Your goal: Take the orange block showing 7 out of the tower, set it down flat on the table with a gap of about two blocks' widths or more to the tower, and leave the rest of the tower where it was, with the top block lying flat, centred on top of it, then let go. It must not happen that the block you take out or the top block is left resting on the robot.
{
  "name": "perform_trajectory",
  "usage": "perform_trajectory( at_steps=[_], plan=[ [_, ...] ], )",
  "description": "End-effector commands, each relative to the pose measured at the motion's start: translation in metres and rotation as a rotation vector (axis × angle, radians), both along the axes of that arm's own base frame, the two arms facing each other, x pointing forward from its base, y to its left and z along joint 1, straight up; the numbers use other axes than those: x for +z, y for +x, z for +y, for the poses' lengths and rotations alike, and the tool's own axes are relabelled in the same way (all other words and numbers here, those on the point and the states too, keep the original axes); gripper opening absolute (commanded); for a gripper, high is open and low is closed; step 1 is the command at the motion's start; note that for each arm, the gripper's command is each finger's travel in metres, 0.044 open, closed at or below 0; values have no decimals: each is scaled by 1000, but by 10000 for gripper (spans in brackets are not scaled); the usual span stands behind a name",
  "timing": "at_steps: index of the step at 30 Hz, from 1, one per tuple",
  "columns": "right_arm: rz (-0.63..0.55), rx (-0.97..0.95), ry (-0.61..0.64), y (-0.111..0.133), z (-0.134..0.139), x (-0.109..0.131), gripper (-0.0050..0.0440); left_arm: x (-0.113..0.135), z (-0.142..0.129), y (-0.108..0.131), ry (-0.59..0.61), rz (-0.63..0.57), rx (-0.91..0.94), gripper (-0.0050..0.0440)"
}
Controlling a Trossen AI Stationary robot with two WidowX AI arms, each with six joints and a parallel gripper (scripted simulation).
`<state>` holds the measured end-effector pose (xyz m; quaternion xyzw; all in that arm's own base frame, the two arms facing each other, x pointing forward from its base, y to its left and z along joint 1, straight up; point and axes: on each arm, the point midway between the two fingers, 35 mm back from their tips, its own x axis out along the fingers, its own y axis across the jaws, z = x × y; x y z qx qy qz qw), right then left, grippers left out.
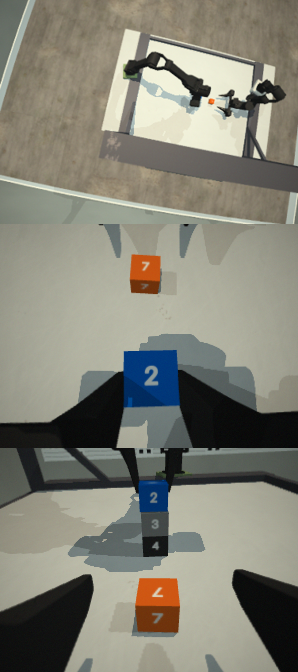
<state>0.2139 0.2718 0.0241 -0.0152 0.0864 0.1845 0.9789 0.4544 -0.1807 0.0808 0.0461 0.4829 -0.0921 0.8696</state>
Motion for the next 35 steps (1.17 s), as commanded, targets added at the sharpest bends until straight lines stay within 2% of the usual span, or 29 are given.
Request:
perform_trajectory(
  at_steps=[1, 11, 20, 28, 35],
  plan=[
    [-6, 1, 12, 0, 1, 5, 400, 13, -1, 3, -9, -27, 2, 213],
    [-6, 1, 12, 0, 1, 5, 400, 13, -1, 3, -9, -27, 2, 213],
    [-6, 1, 12, 0, 1, 5, 400, 25, -2, 5, 5, 11, -3, 213],
    [-6, 1, 12, 0, 1, 5, 400, 28, -1, 2, 4, 5, 0, 400],
    [-6, 1, 12, 0, 1, 5, 400, 28, -1, 2, 4, 5, 0, 400]
  ],
)
